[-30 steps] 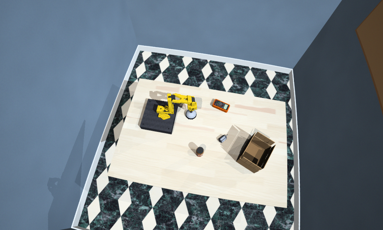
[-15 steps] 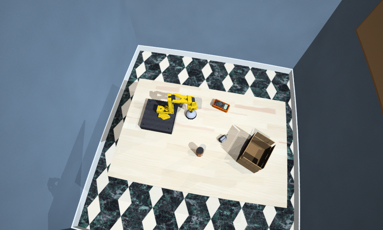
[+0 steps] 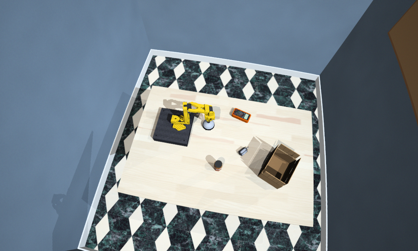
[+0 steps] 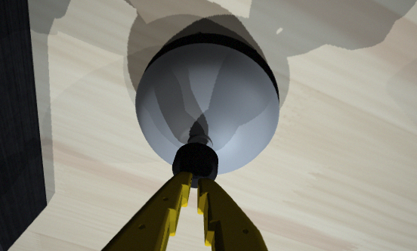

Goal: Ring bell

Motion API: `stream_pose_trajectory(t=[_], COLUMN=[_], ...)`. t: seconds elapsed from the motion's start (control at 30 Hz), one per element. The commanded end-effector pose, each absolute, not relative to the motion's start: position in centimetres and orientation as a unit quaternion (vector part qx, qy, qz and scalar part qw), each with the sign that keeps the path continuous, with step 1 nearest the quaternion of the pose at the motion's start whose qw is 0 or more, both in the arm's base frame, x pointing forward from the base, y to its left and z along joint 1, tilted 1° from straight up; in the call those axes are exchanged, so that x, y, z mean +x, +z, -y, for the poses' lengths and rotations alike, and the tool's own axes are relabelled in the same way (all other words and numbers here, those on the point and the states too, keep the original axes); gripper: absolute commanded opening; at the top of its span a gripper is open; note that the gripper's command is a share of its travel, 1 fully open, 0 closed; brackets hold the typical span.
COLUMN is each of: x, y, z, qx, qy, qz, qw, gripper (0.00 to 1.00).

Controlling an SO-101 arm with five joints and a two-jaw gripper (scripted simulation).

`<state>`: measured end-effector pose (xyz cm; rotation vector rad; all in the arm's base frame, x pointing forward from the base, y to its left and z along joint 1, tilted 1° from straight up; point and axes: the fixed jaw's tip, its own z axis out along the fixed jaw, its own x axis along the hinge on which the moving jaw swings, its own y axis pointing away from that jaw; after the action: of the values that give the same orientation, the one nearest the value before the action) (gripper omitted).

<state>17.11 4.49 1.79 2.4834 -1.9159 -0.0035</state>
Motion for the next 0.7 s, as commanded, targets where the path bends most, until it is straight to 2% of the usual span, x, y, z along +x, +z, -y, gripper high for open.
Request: stream_pose_trajectory(t=[0.0,0.67], x=[16.57,16.56], y=[1.1,0.78], z=[-4.38,-4.37], qx=[0.795,0.795], qy=[-0.012,-0.012], qz=[0.607,0.607], qw=[0.016,0.016], gripper=[0.0,0.0])
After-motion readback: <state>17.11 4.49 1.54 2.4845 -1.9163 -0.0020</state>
